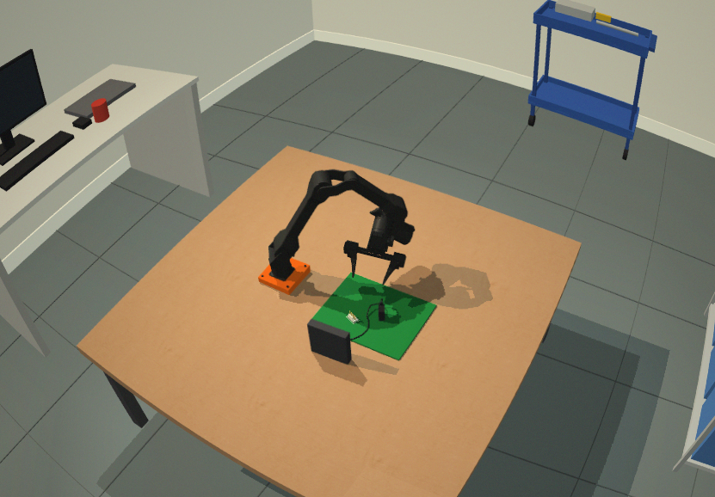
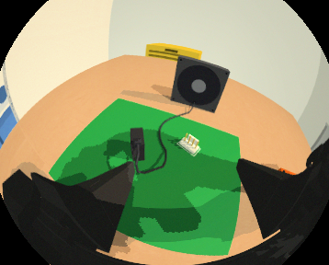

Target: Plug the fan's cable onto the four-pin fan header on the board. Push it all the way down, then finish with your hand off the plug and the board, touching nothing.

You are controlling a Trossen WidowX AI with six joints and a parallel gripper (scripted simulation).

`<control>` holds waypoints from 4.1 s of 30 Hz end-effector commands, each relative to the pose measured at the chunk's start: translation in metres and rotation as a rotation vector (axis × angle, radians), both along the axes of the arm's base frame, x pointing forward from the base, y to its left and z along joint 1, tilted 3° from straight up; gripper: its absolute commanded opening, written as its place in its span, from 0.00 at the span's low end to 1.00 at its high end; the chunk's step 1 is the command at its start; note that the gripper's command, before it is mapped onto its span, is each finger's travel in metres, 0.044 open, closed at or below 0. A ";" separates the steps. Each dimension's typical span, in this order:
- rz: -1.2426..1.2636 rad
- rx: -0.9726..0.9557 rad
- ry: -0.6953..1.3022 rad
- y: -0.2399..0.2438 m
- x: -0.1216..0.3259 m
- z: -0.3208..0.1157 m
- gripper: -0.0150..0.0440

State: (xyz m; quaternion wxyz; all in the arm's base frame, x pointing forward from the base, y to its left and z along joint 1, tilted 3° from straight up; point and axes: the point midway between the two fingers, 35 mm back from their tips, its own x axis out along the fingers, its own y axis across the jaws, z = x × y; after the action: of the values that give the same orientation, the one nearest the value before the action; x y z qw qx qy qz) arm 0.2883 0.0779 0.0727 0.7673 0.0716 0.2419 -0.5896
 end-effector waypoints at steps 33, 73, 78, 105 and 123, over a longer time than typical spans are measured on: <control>-0.030 0.755 0.320 -0.001 0.015 0.031 1.00; 1.636 0.468 1.204 -0.041 0.064 0.085 1.00; 1.860 0.332 1.319 -0.048 0.068 0.089 1.00; 2.734 -0.471 1.708 -0.076 0.081 0.104 1.00; 2.734 -0.473 1.709 -0.078 0.087 0.057 1.00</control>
State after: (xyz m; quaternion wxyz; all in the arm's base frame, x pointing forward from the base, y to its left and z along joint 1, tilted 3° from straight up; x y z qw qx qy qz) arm 0.3761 0.0006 0.1548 -0.3373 0.6301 -0.3627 -0.5981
